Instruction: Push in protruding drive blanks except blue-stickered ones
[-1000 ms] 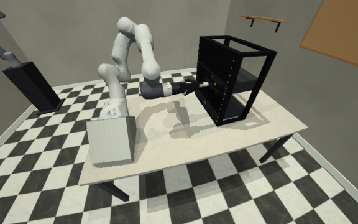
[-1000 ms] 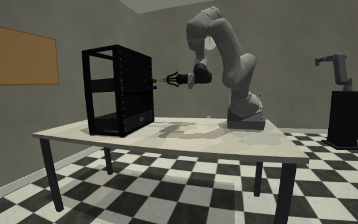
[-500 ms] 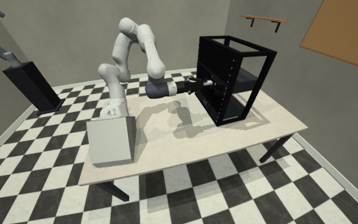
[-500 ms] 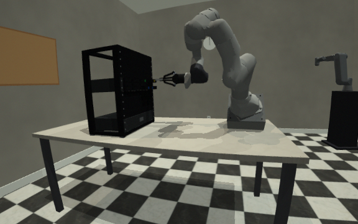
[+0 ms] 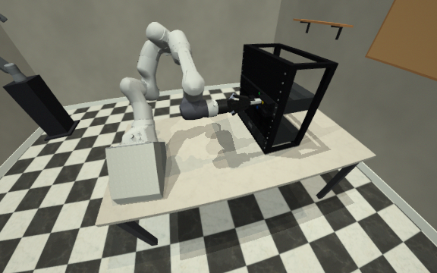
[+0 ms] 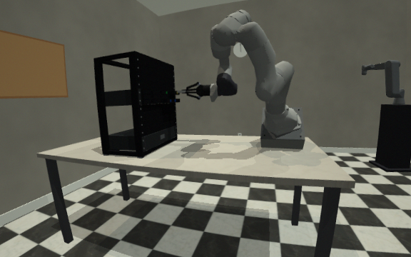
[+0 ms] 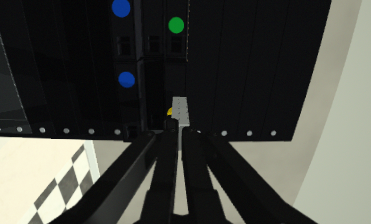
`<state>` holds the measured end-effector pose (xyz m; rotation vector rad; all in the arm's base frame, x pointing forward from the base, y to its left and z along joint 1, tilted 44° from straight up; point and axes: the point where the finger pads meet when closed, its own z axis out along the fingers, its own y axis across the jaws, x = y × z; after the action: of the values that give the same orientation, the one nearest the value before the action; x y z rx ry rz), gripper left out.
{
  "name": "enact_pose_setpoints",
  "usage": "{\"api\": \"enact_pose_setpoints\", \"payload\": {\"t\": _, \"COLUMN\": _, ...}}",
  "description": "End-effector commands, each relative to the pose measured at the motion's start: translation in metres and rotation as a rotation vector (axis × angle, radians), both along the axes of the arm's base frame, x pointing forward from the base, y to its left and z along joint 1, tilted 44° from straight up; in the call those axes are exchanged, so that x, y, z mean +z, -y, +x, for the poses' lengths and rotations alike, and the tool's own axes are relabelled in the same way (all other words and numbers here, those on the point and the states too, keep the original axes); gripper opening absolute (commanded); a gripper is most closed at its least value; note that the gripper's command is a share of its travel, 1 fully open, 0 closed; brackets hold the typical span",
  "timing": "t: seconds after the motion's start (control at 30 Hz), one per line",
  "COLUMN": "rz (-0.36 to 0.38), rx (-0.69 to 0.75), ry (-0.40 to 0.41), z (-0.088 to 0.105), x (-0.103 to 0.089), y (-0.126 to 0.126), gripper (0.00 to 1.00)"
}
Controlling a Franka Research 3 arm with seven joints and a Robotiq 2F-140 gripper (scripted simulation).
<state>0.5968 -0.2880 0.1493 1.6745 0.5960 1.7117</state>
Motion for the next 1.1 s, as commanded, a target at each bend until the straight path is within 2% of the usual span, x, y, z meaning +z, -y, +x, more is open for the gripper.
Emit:
{"api": "enact_pose_setpoints", "payload": {"t": 0.0, "rz": 0.008, "rx": 0.000, "ry": -0.002, "z": 0.0011, "x": -0.0013, "y": -0.0006, "gripper": 0.00}}
{"api": "enact_pose_setpoints", "payload": {"t": 1.07, "rz": 0.008, "rx": 0.000, "ry": -0.002, "z": 0.0032, "x": -0.0070, "y": -0.0015, "gripper": 0.00}}
